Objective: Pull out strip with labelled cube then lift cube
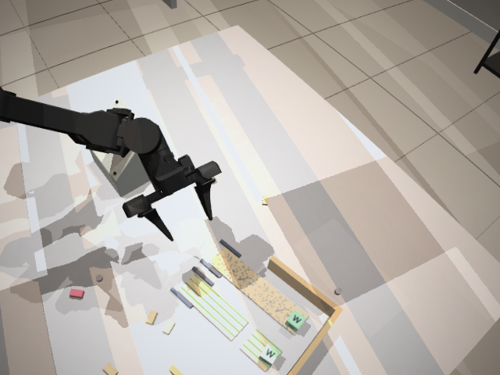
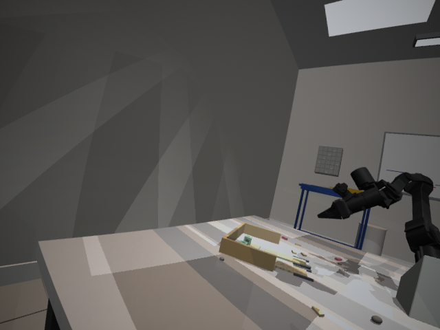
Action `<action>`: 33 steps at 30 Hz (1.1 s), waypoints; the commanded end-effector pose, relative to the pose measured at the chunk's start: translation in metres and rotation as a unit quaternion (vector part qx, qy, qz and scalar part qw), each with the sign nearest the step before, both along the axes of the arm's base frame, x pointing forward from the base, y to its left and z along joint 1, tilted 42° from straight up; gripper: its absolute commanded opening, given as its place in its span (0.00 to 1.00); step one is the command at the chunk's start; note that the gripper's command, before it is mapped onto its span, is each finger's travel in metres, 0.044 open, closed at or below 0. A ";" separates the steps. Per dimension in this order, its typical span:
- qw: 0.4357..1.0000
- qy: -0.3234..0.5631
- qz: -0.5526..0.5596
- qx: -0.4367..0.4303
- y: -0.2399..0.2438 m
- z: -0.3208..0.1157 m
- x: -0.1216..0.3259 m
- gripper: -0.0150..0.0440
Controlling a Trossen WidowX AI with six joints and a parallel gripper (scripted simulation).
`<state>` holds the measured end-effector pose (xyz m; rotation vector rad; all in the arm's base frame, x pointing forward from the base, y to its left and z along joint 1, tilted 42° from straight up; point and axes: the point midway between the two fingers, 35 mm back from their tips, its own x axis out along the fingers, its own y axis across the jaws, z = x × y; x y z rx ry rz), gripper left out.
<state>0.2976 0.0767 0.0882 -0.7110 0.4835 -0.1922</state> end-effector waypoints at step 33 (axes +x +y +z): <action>0.882 0.408 -0.225 -0.064 -0.023 -0.120 0.059 0.25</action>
